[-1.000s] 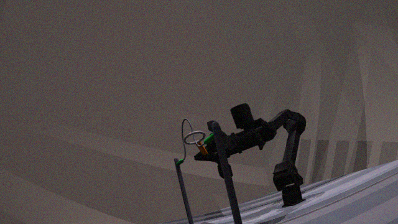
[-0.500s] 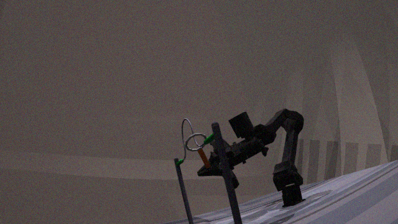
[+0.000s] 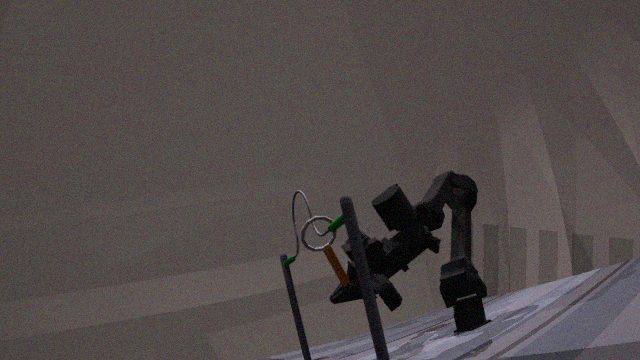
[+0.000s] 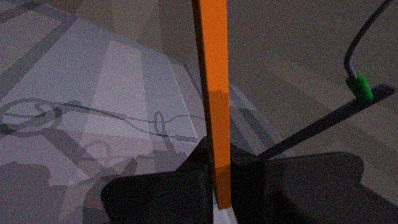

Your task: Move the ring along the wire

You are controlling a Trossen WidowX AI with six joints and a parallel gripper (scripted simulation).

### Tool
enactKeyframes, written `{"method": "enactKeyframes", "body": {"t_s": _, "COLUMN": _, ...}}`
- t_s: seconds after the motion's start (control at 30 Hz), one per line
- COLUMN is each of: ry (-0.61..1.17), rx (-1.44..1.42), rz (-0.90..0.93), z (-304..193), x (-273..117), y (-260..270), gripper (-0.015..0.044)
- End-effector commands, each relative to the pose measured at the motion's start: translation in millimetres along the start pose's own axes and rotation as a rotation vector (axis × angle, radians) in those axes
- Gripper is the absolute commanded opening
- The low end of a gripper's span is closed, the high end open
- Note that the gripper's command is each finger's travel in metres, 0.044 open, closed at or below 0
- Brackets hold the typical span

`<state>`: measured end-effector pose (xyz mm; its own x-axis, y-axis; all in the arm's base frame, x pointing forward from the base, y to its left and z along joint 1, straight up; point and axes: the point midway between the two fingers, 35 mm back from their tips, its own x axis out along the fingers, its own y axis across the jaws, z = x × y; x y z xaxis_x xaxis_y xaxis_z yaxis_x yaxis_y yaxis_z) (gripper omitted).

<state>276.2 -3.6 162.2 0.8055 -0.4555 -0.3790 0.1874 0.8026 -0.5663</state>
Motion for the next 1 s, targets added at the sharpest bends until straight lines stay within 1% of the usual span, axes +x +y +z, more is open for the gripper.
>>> {"method": "enactKeyframes", "body": {"t_s": 0.0, "ry": 0.012, "rx": 0.087, "rz": 0.055, "z": 1, "x": -2, "y": 16, "gripper": -0.0150}}
{"method": "enactKeyframes", "body": {"t_s": 0.5, "ry": 0.042, "rx": 0.347, "rz": 0.220, "z": 11, "x": -15, "y": 66, "gripper": -0.0150}}
{"method": "enactKeyframes", "body": {"t_s": 0.97, "ry": 0.053, "rx": 0.461, "rz": 0.291, "z": 23, "x": -26, "y": 91, "gripper": -0.0150}}
